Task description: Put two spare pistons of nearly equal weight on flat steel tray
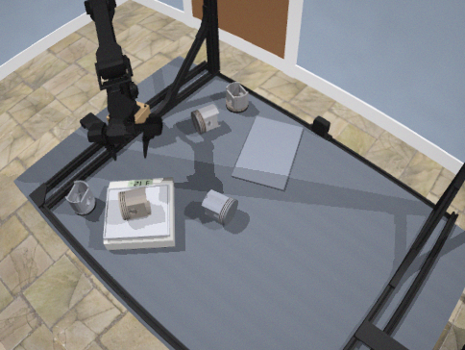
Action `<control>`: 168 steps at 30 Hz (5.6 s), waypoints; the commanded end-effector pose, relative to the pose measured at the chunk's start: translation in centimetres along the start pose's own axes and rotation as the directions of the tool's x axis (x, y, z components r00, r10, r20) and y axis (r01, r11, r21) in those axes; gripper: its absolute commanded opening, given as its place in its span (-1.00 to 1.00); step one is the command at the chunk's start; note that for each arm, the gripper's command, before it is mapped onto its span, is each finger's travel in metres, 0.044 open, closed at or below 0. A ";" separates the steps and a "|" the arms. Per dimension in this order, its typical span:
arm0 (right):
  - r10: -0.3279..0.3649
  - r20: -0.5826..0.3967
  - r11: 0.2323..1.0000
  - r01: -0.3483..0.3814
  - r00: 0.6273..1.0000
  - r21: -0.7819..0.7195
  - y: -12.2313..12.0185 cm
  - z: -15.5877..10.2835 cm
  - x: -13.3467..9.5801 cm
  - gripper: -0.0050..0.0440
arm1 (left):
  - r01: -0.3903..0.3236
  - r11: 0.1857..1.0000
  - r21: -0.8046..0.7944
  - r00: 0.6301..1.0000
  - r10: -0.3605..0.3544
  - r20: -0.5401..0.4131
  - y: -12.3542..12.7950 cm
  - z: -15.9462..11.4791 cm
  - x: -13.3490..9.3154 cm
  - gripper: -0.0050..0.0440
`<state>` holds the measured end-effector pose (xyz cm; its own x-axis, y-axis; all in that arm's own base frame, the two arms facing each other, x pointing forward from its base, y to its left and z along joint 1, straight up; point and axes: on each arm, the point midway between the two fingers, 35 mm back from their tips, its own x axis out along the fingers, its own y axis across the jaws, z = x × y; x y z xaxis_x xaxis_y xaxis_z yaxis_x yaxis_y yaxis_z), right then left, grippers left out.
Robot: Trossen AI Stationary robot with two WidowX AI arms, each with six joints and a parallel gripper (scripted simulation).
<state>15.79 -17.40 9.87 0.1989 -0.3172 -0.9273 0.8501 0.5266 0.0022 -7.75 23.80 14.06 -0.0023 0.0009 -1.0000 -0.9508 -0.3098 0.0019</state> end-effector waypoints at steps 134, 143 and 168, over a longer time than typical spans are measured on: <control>0.158 -0.352 0.633 0.179 0.923 0.753 -0.7 12.7 0.5 0.75 | 0.002 1.000 0.001 1.000 -0.002 -0.002 0.0 0.0 0.0 1.00; 0.188 -0.324 0.431 0.219 0.927 0.875 -0.7 12.7 0.5 0.75 | 0.002 1.000 0.001 1.000 -0.002 -0.002 0.0 0.0 0.0 1.00; 0.214 -0.282 0.151 0.254 0.935 0.955 -0.7 12.0 2.1 0.75 | 0.002 1.000 0.001 1.000 -0.002 -0.002 0.0 0.0 0.0 1.00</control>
<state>21.58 -28.12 13.06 0.2329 0.0313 -0.9720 0.6491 -0.7493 0.1314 -7.75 23.80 14.06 -0.0022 0.0008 -1.0000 -0.9508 -0.3098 0.0019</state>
